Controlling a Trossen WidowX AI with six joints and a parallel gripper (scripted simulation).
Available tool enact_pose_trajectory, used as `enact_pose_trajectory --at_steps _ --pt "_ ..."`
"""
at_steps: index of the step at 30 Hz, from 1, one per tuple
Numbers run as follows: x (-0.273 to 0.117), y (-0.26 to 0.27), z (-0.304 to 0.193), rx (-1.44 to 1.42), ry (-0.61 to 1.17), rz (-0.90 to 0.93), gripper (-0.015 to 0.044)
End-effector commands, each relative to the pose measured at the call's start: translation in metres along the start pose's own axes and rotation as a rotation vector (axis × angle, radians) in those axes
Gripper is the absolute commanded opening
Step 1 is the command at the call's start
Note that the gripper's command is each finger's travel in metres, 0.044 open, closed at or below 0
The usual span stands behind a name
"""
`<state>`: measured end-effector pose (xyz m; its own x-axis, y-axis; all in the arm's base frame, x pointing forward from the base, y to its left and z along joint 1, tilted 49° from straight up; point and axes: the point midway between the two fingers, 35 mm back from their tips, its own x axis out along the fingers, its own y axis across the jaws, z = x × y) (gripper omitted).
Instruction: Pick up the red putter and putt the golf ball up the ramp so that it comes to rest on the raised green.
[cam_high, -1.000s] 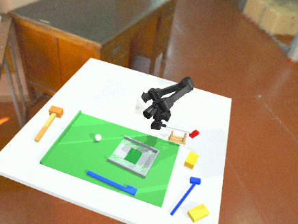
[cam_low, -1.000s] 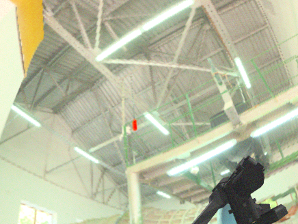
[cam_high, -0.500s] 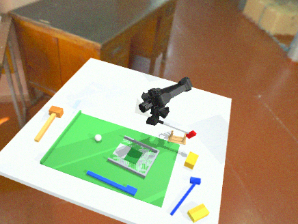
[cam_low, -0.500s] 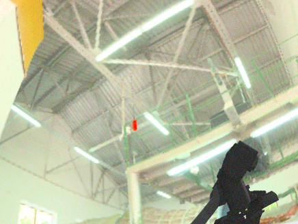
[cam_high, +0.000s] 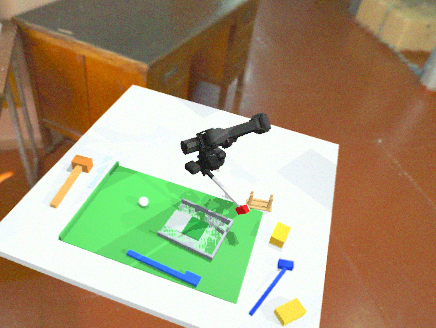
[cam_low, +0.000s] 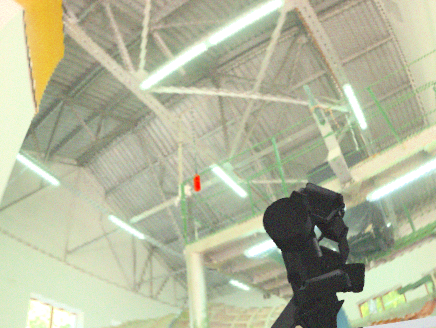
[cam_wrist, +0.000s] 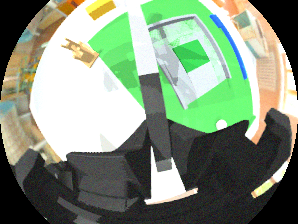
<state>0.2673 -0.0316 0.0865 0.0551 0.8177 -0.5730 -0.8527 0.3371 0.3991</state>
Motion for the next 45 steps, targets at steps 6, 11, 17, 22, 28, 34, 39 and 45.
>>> enact_pose_trajectory --at_steps 6,11,17,22,28,34,39,45 --pt "-0.018 -0.031 -0.050 0.264 0.028 -0.047 0.0000" --pt "-0.026 -0.043 -0.083 0.420 0.043 -0.064 0.0000" --pt "-0.033 -0.054 -0.124 0.609 0.056 -0.081 0.0000" --pt "-0.037 -0.060 -0.160 0.766 0.064 -0.094 0.0000" --pt "-0.039 -0.062 -0.204 0.954 0.071 -0.105 0.0000" --pt "-0.038 -0.060 -0.246 1.136 0.075 -0.113 0.0000" --pt "-0.037 -0.060 -0.251 1.156 0.075 -0.113 0.0000" --pt "-0.018 -0.062 -0.253 1.156 0.074 -0.113 0.0000"
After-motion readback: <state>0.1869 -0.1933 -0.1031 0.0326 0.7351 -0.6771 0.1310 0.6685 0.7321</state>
